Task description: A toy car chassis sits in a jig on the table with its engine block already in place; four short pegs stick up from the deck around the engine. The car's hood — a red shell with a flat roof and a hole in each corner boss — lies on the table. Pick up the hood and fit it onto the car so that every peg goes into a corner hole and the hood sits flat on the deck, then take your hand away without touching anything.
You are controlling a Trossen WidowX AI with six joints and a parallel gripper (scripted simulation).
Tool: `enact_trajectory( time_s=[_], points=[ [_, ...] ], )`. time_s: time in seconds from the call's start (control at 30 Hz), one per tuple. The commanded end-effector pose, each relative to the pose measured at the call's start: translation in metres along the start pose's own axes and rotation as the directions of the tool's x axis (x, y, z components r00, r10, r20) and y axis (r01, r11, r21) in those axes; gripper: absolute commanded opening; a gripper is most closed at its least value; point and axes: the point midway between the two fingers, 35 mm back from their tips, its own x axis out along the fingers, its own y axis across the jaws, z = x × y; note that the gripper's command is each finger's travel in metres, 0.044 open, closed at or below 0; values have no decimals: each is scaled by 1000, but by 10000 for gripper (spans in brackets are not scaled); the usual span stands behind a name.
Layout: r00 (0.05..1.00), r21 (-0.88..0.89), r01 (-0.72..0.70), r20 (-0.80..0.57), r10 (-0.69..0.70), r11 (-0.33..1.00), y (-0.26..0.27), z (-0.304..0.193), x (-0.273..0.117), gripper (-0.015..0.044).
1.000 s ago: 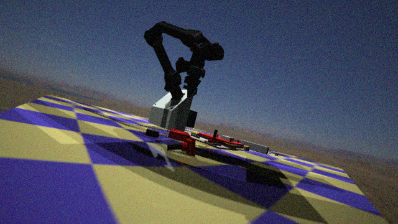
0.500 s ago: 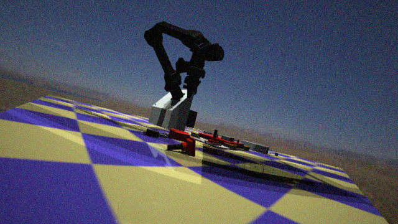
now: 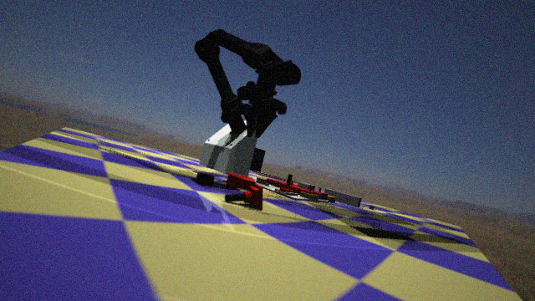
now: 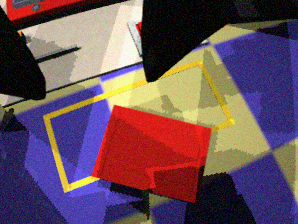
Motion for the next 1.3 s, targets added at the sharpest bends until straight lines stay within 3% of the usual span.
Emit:
enact_trajectory(
  time_s=[0.0,0.17,0.47,1.27],
  points=[
    [1000,-262,5,-3,-6,965,7,3,14,315],
    [1000,-558,6,1,-7,830,16,8,29,440],
    [1000,-907,15,13,-7,422,28,21,57,440],
    [1000,-911,15,13,-8,412,29,21,67,440]
  ],
)
